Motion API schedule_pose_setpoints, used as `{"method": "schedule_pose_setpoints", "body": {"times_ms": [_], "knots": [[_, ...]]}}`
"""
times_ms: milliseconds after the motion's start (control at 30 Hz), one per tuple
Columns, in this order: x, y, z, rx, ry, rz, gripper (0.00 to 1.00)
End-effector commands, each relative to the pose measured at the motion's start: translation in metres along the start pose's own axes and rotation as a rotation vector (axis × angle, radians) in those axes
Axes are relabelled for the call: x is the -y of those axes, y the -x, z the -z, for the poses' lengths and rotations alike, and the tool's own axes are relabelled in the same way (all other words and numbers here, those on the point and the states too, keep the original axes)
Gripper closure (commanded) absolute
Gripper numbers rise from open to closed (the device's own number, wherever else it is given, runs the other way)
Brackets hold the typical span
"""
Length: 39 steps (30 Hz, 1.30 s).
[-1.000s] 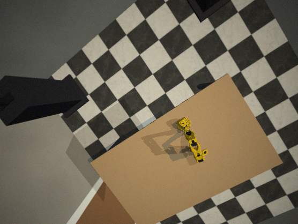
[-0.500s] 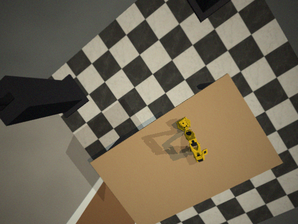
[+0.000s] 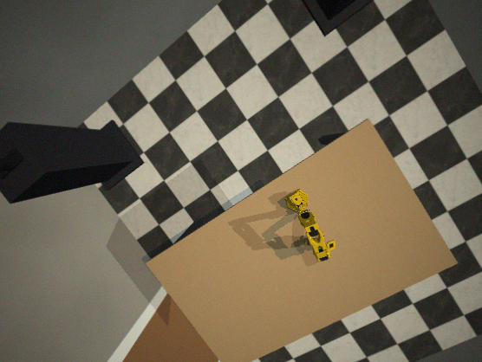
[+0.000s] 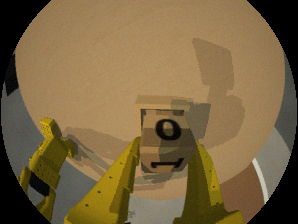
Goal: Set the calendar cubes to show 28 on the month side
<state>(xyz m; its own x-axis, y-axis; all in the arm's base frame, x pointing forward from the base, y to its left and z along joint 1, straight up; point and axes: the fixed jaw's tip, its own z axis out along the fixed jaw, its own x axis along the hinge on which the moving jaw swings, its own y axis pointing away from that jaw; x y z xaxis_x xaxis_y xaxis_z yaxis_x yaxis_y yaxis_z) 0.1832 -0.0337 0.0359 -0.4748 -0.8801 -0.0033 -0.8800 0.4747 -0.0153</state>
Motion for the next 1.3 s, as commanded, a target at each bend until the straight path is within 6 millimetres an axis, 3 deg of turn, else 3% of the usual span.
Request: {"method": "schedule_pose_setpoints", "body": {"times_ms": [0,1267], "knots": [[0.004,0.000,0.002,0.011,-0.030,-0.014,1.00],[0.004,0.000,-0.010,0.011,-0.030,-0.014,1.00]]}}
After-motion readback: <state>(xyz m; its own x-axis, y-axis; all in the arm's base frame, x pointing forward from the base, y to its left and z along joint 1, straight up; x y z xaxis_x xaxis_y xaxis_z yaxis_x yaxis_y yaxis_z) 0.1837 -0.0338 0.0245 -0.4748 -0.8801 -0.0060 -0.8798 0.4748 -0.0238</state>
